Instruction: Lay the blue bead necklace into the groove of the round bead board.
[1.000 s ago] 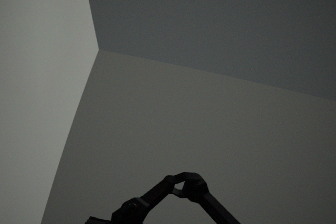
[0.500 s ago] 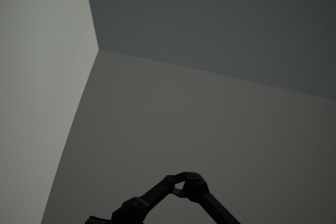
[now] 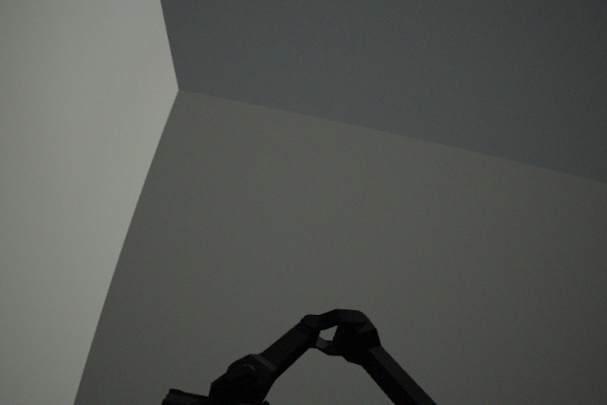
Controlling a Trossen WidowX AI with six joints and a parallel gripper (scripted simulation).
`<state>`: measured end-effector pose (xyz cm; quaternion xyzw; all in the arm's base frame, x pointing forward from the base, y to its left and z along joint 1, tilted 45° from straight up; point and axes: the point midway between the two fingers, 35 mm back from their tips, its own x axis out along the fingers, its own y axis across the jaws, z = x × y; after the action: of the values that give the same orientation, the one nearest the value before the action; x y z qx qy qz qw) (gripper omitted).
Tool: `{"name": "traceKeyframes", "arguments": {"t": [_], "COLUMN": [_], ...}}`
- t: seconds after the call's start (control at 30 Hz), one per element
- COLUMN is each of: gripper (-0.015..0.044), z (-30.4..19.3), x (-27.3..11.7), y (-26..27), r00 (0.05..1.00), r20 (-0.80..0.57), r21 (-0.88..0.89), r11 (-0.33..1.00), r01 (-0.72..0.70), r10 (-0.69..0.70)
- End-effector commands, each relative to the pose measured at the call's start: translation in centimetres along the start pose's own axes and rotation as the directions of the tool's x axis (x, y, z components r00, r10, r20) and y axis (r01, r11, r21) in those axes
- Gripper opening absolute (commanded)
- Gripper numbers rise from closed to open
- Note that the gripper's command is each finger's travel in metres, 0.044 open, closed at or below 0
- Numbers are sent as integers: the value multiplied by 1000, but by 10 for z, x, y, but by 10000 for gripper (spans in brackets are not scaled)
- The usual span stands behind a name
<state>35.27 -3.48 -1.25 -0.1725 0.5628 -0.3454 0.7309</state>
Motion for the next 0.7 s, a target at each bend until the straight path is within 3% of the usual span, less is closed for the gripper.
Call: {"name": "traceKeyframes", "arguments": {"t": [0.0, 0.2, 0.37, 0.67], "gripper": [282, 125, 120, 120], "z": [-23, -69, -102, -101], "x": [-9, -22, -28, -21], "y": [0, -6, -14, -14], "r00": [1000, 1000, 1000, 1000], "r20": [-2, -4, -4, -2], "r21": [-46, -136, -200, -194], "r11": [999, 991, 980, 981], "r01": [-3, -4, -1, -3], "r10": [3, 4, 0, 3]}}
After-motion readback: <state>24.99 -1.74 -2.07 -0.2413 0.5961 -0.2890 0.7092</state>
